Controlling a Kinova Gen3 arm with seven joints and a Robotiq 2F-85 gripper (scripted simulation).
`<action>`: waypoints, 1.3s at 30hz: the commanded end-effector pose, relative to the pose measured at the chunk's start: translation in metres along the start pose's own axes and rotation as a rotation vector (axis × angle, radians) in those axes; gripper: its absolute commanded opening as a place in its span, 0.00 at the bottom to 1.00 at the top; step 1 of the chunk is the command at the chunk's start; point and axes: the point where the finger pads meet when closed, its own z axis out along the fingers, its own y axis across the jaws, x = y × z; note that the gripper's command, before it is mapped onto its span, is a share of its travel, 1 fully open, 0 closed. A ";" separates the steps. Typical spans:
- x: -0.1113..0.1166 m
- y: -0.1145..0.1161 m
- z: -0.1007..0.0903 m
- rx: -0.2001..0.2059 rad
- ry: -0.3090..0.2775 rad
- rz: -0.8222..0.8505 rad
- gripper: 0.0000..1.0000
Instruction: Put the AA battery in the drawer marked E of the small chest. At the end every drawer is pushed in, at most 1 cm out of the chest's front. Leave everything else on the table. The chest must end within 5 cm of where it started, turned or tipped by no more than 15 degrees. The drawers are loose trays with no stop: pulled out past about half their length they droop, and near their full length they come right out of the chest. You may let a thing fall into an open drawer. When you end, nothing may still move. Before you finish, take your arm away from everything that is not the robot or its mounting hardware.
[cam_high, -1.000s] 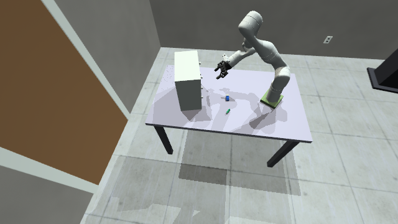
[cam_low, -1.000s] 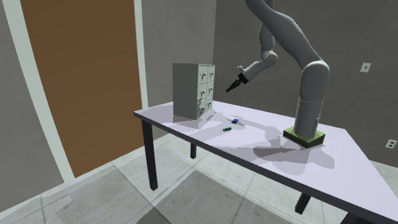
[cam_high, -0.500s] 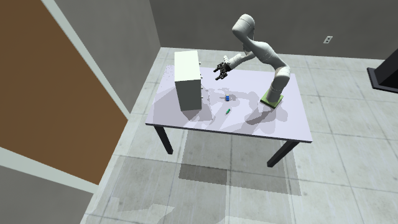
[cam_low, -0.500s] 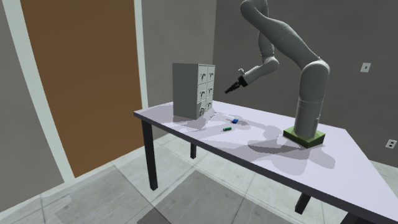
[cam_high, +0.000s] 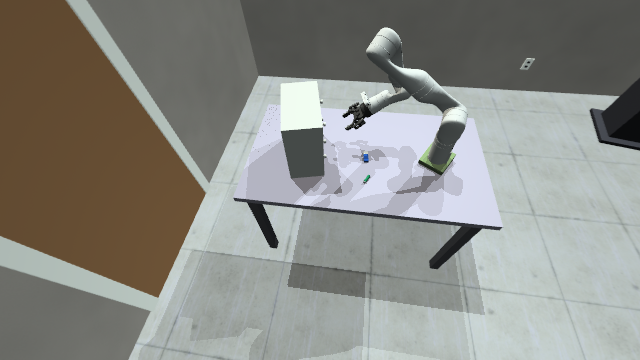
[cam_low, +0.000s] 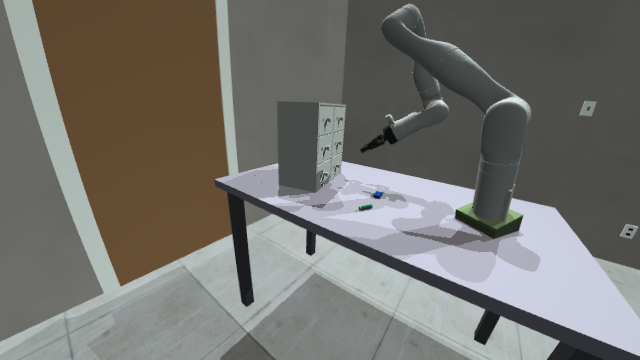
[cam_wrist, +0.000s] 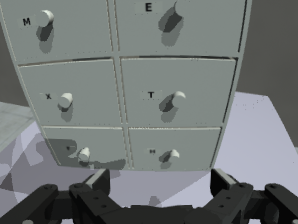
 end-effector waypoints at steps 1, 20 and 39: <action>-0.008 0.002 0.001 -0.003 0.001 0.011 1.00; -0.010 0.002 0.008 -0.003 0.059 0.011 1.00; -0.010 0.002 0.010 -0.005 0.079 0.011 1.00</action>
